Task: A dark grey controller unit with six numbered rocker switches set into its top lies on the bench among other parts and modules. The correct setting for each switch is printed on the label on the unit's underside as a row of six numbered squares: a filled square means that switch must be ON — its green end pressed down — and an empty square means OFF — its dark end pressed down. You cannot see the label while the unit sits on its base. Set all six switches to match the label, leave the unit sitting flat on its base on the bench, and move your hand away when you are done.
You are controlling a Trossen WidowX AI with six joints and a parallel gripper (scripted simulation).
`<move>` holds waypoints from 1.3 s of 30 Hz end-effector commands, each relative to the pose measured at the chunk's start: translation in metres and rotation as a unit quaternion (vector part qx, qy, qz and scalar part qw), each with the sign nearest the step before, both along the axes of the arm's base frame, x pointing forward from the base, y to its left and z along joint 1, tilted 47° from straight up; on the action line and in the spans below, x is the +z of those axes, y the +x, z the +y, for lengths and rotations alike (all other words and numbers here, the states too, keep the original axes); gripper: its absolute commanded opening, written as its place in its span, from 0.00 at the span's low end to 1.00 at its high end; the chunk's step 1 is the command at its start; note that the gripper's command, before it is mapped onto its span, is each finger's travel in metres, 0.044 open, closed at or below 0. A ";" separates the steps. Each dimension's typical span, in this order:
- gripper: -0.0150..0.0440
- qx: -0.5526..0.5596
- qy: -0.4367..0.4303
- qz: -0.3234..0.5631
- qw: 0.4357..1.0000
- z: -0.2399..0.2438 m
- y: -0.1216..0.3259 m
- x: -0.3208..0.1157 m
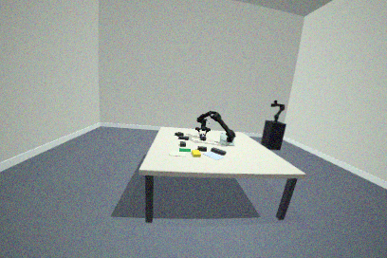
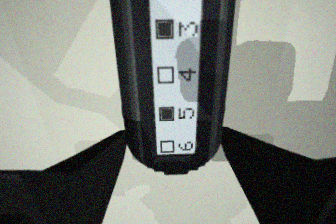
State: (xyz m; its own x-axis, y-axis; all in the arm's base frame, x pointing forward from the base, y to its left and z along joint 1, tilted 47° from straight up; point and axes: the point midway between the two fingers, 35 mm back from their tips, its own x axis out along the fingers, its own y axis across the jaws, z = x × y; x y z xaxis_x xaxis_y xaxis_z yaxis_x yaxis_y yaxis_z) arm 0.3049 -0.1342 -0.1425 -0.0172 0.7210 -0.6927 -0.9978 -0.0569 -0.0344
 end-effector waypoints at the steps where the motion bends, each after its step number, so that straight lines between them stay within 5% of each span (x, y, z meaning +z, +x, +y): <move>1: 0.82 0.000 -0.001 -0.002 1.000 -0.002 0.001 0.003; 39: 0.82 0.000 -0.001 -0.002 1.000 -0.014 0.000 0.029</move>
